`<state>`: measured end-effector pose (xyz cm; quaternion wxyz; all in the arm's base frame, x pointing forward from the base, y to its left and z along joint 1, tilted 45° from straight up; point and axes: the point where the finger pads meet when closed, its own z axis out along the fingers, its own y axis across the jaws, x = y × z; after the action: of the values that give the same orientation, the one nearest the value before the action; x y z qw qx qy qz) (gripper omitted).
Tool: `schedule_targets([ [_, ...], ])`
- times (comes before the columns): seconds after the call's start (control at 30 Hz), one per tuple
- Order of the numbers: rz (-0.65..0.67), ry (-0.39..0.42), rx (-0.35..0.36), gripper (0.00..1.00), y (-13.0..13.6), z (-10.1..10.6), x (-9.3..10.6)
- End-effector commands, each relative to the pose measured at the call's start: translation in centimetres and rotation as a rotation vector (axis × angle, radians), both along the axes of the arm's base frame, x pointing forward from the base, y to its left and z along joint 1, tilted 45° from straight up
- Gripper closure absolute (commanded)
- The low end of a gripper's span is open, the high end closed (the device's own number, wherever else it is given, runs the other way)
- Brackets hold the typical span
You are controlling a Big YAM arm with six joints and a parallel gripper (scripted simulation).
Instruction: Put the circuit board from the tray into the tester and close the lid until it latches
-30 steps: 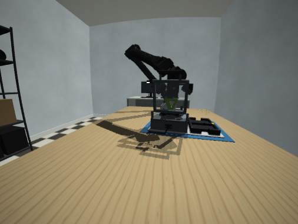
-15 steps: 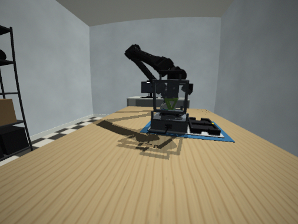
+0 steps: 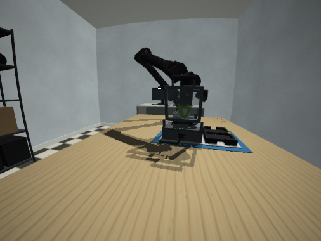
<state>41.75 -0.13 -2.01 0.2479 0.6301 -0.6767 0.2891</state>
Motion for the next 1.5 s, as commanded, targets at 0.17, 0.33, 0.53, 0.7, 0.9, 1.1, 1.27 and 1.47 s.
schedule_targets([
  [0.17, -0.010, -0.046, 0.011, 0.28, -0.06, 1.12, 1.32],
  [0.33, -0.009, -0.041, 0.010, 0.28, -0.16, 0.92, 1.05],
  [0.53, -0.009, -0.039, 0.010, 0.28, -0.20, 0.85, 0.94],
  [0.7, -0.009, -0.037, 0.009, 0.28, -0.23, 0.80, 0.85],
  [0.9, -0.009, -0.034, 0.009, 0.28, -0.26, 0.79, 0.78],
  [1.1, -0.009, -0.034, 0.008, 0.28, -0.26, 0.79, 0.76],
  [1.27, -0.009, -0.033, 0.008, 0.28, -0.27, 0.78, 0.74],
  [1.47, -0.009, -0.033, 0.008, 0.28, -0.27, 0.78, 0.74],
])
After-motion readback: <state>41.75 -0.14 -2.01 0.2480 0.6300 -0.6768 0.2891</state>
